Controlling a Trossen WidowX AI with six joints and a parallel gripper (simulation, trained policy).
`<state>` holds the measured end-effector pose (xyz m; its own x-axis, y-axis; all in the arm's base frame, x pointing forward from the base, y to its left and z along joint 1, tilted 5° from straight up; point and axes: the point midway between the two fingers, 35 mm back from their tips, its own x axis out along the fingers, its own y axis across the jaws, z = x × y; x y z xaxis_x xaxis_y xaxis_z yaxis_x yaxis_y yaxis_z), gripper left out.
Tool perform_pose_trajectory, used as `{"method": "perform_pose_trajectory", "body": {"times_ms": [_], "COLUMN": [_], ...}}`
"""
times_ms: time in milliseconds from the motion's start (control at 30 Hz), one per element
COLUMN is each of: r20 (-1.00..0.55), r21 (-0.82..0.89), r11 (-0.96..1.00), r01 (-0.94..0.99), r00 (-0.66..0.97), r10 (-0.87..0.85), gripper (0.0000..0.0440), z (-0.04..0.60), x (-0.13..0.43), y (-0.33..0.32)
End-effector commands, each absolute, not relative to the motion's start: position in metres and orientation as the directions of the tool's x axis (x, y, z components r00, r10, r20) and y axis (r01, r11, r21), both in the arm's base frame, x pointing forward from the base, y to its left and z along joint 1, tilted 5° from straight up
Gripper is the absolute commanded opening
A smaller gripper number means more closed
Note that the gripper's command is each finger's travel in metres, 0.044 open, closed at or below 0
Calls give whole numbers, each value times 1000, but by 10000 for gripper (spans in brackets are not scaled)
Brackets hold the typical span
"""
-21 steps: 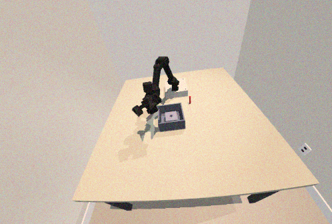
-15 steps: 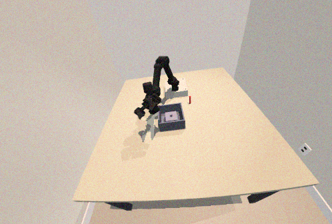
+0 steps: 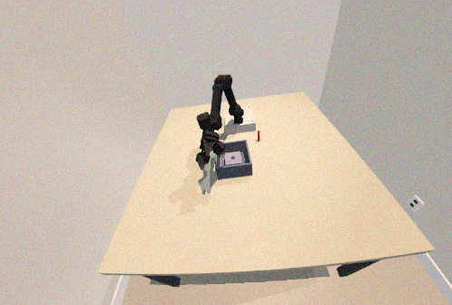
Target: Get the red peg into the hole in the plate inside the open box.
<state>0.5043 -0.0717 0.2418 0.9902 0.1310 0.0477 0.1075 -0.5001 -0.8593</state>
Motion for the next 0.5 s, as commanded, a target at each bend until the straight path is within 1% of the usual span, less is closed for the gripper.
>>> {"method": "perform_pose_trajectory", "body": {"times_ms": [0, 233, 467], "r20": [16, -82, -183], "r21": [-900, -970, -983], "r11": [-431, -236, -34], "r01": [69, -50, -180], "r00": [992, 988, 973], "r10": [126, 128, 137], "gripper": [440, 440, 440], "z": [239, 225, 212], "x": [505, 505, 502], "y": [-67, -53, -36]}}
